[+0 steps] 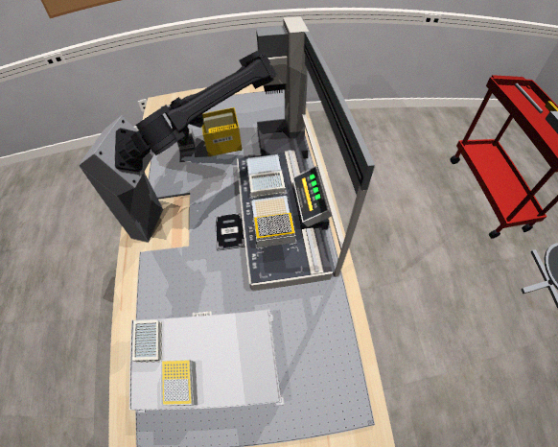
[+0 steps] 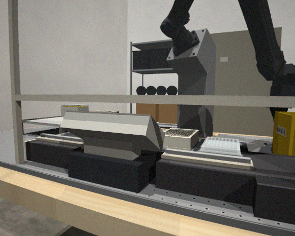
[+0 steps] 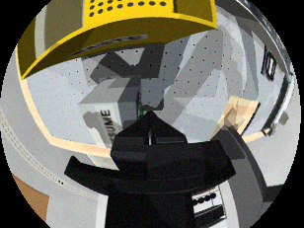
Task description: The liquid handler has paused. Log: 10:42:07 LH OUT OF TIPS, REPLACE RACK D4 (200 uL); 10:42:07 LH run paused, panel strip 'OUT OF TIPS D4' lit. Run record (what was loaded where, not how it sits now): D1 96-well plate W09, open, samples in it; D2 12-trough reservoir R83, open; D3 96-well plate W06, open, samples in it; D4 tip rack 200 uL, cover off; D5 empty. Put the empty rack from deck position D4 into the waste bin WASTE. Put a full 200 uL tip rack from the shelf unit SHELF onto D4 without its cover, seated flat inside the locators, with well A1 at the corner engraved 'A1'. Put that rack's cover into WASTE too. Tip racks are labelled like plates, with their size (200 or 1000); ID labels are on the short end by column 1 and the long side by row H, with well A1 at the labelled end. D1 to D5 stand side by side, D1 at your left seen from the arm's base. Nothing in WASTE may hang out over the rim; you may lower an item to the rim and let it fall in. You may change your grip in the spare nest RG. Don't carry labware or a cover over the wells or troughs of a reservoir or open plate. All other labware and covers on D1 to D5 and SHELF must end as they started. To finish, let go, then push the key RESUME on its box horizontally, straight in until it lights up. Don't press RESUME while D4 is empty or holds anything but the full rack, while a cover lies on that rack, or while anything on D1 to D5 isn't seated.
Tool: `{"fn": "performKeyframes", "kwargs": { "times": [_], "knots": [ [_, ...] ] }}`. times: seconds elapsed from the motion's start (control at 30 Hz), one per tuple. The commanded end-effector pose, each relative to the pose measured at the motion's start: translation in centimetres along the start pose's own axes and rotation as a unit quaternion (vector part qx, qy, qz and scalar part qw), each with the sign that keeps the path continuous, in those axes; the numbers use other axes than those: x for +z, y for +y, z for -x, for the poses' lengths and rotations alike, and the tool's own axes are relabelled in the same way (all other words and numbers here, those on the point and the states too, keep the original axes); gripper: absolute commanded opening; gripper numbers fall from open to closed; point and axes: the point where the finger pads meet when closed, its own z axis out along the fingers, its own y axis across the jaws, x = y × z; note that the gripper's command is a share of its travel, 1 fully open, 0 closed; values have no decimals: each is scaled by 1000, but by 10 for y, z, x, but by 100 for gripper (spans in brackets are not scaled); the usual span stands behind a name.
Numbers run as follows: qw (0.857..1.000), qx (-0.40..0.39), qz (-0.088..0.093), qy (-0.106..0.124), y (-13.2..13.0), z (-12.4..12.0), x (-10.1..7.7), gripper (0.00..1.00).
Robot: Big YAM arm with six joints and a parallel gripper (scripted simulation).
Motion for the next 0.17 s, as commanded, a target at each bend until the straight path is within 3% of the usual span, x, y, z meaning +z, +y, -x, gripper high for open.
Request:
{"fn": "performKeyframes", "kwargs": {
  "times": [0.0, 0.13],
  "knots": [
    [1000, 1, 29, -3, 28, -4, -10, 0],
    [1000, 1, 29, -3, 29, -4, -10, 0]
  ]
}}
